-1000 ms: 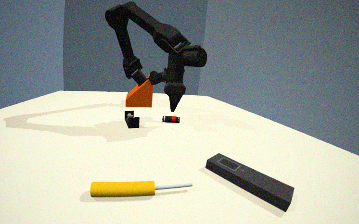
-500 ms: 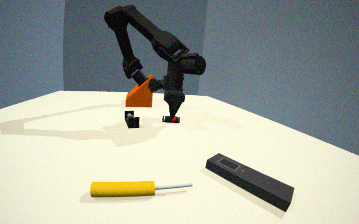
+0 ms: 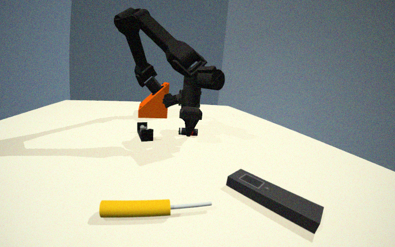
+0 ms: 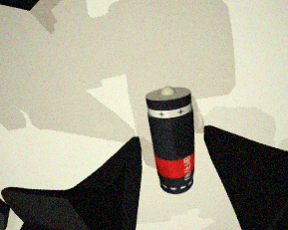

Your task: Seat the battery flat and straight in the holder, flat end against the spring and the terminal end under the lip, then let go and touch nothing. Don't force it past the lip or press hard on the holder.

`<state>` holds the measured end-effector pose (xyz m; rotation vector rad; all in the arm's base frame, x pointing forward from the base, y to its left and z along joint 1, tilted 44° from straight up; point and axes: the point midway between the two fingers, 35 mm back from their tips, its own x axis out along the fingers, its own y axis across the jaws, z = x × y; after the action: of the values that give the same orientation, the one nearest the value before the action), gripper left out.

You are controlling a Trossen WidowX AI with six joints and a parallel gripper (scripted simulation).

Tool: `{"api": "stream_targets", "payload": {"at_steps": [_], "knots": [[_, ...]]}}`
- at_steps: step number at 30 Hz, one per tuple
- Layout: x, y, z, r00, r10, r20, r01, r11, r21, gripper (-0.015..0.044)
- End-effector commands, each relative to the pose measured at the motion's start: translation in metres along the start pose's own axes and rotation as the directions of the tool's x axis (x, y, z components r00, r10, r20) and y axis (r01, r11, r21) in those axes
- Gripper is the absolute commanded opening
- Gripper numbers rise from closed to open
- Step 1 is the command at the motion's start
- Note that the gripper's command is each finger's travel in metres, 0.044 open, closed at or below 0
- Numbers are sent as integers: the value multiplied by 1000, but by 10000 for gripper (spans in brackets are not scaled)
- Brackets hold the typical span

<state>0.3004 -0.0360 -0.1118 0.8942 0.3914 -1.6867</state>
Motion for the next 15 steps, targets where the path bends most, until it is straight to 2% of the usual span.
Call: {"api": "stream_targets", "payload": {"at_steps": [1, 2, 6, 11, 15], "knots": [[1, 0, 0, 1000, 5, 4, -5, 1000, -6, 138], [1, 0, 0, 1000, 5, 4, -5, 1000, -6, 112], [1, 0, 0, 1000, 5, 4, -5, 1000, -6, 85], [-1, 0, 0, 1000, 5, 4, -5, 1000, -6, 81], [-35, 1, -1, 1000, 5, 1, -5, 1000, -7, 81]]}}
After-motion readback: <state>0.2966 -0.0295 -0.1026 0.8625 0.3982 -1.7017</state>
